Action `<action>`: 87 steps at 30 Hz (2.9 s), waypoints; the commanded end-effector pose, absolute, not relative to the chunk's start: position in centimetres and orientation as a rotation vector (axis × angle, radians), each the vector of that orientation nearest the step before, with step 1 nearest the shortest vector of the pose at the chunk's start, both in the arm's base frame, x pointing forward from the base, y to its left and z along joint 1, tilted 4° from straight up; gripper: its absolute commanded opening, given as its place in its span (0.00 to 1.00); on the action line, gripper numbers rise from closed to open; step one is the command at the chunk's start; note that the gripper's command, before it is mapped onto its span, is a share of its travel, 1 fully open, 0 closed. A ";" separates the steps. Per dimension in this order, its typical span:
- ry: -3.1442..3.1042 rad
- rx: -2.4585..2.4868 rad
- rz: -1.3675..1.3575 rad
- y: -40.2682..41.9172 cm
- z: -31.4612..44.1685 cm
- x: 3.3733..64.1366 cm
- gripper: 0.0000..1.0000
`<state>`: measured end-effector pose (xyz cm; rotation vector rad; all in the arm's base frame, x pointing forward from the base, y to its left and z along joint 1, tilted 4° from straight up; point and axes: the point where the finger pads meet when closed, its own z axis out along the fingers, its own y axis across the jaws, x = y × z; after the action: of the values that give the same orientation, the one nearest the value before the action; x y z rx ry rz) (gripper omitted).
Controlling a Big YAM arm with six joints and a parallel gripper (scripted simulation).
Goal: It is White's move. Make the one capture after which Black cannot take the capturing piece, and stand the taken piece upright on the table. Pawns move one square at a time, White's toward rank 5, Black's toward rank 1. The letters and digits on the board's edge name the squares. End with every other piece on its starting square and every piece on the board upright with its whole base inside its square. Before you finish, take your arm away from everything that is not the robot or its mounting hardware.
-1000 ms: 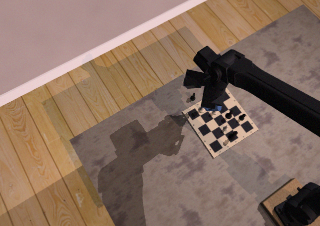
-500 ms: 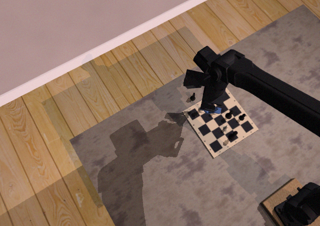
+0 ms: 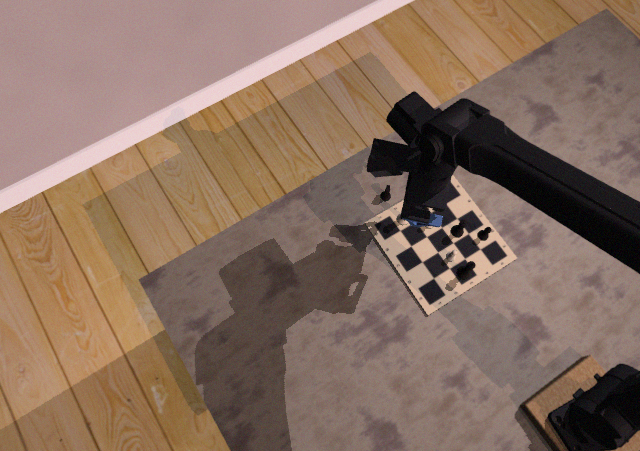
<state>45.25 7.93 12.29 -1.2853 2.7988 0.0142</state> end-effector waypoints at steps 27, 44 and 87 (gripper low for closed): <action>2.726 -1.257 -0.015 7.9 16.2 47.8 1.00; 2.722 -1.258 -0.017 7.7 21.4 47.1 1.00; 2.730 -1.263 -0.012 7.7 22.6 47.0 1.00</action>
<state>44.80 7.67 18.84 -1.2855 2.8030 0.0156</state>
